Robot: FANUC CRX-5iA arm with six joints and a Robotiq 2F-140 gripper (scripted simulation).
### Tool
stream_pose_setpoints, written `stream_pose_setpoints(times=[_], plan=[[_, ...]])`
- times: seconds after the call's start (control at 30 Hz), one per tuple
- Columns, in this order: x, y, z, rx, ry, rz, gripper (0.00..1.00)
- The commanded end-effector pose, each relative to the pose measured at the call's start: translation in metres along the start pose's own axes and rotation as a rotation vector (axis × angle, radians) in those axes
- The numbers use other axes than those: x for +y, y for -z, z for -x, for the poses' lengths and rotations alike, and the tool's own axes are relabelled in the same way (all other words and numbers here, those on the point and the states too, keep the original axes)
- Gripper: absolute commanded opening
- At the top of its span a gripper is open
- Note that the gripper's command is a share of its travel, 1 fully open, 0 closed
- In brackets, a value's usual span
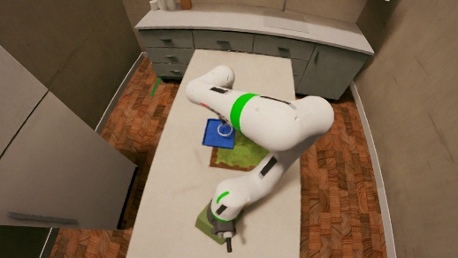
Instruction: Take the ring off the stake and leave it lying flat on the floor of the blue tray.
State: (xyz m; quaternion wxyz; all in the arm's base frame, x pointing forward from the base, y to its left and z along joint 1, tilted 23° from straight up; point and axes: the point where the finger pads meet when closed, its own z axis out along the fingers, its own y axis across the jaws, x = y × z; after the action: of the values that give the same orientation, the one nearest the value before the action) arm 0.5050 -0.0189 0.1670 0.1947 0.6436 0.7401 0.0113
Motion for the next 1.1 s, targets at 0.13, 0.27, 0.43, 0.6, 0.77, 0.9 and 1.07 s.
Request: stream_pose_setpoints(times=[0.13,0.27,0.43,0.6,0.77,0.9,1.07], plan=[[0.0104,0.0003,-0.0315,-0.003,-0.002,0.002,0.1],[0.0106,0.0003,-0.032,-0.003,-0.002,0.002,0.1],[0.0106,0.0003,-0.032,-0.003,-0.002,0.002,0.1],[0.0106,0.0003,-0.032,-0.003,-0.002,0.002,0.1],[0.0106,0.0003,-0.032,-0.003,-0.002,0.002,0.1],[0.0106,0.0003,-0.032,-0.003,-0.002,0.002,0.1],[0.0106,0.0003,-0.032,-0.003,-0.002,0.002,0.1]])
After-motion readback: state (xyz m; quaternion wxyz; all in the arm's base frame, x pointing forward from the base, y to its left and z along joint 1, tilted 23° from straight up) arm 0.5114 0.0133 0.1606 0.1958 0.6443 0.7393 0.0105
